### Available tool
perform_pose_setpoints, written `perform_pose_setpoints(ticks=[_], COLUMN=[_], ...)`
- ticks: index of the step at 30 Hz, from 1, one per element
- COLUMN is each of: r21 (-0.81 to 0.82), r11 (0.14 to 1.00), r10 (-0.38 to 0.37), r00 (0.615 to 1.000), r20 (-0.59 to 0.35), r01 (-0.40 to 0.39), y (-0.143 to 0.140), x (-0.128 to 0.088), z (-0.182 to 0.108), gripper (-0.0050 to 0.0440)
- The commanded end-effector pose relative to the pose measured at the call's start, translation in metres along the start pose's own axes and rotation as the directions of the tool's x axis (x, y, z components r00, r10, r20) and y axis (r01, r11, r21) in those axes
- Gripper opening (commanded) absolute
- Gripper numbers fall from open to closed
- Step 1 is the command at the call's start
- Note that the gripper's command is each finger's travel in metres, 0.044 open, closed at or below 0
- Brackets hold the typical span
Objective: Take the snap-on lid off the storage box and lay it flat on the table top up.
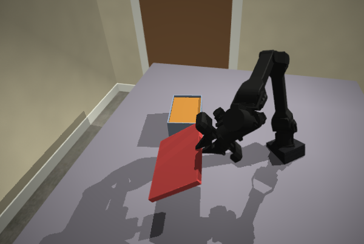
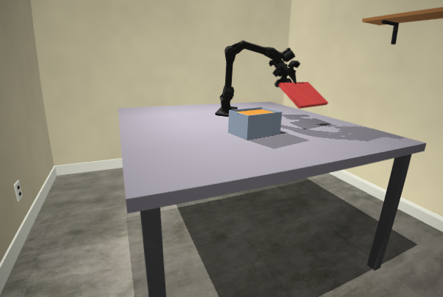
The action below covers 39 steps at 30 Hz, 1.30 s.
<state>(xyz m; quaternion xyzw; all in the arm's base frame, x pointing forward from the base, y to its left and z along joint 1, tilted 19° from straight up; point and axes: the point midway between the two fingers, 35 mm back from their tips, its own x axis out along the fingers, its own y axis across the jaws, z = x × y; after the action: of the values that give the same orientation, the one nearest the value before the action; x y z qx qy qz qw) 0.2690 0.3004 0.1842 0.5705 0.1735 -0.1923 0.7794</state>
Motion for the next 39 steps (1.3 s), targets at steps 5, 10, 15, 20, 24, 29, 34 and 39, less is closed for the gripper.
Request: perform_pose_setpoints(ticks=[5,10,15,20,24,29,34,39], r21=[0.0,0.0,0.0,0.0,0.0,0.0,0.0,0.0], r11=[1.0,1.0,1.0,1.0,1.0,1.0,1.0,1.0], r10=[0.005,0.005,0.005,0.005,0.005,0.005,0.005,0.005], r00=[1.0,1.0,1.0,1.0,1.0,1.0,1.0,1.0], r20=[-0.001,-0.001,-0.001,-0.001,-0.001,-0.001,-0.001,-0.001], r01=[-0.005,-0.005,-0.005,-0.005,-0.005,-0.005,-0.005,-0.005], y=[-0.004,-0.007,-0.01,-0.013,-0.015,-0.019,-0.022,-0.024], x=[0.003,0.006,0.009,0.012,0.013,0.016,0.019,0.021], z=[0.001,0.001,0.001,0.001,0.001,0.001,0.001,0.001], gripper=[-0.005,-0.005,-0.005,-0.005,-0.005,-0.005,-0.005,-0.005])
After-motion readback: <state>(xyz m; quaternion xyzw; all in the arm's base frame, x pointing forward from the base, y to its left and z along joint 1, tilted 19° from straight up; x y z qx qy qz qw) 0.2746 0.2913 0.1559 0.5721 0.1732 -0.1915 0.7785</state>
